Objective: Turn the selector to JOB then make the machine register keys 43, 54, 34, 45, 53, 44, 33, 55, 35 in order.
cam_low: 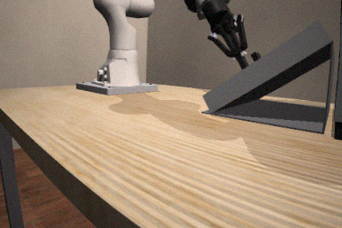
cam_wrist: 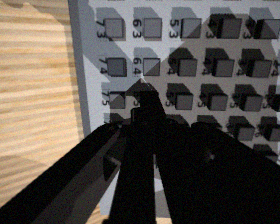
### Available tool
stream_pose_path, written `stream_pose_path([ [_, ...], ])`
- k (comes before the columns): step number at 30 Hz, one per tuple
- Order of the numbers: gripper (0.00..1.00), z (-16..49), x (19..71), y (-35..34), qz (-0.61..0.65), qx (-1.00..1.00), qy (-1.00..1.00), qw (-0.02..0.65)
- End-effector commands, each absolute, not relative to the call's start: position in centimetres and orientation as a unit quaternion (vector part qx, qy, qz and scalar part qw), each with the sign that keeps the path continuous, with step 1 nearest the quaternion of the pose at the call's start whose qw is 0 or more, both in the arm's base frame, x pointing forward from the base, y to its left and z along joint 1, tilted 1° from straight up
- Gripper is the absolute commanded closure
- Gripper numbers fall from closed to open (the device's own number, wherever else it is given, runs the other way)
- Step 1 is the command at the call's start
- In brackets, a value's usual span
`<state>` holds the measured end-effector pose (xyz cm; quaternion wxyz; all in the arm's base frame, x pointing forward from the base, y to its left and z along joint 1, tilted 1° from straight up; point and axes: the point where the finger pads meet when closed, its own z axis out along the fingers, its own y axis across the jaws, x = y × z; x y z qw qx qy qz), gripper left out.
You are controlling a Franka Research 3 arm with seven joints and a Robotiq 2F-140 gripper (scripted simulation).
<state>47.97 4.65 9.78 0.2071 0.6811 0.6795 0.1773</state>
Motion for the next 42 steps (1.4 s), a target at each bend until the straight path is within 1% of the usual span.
stream_pose_path([
  [1, 0.9, 9.76, 48.08, 4.58, 0.205, 0.678, 0.671, 0.217],
  [42, 0.9, 9.1, 48.54, 4.57, 0.205, 0.678, 0.671, 0.217],
])
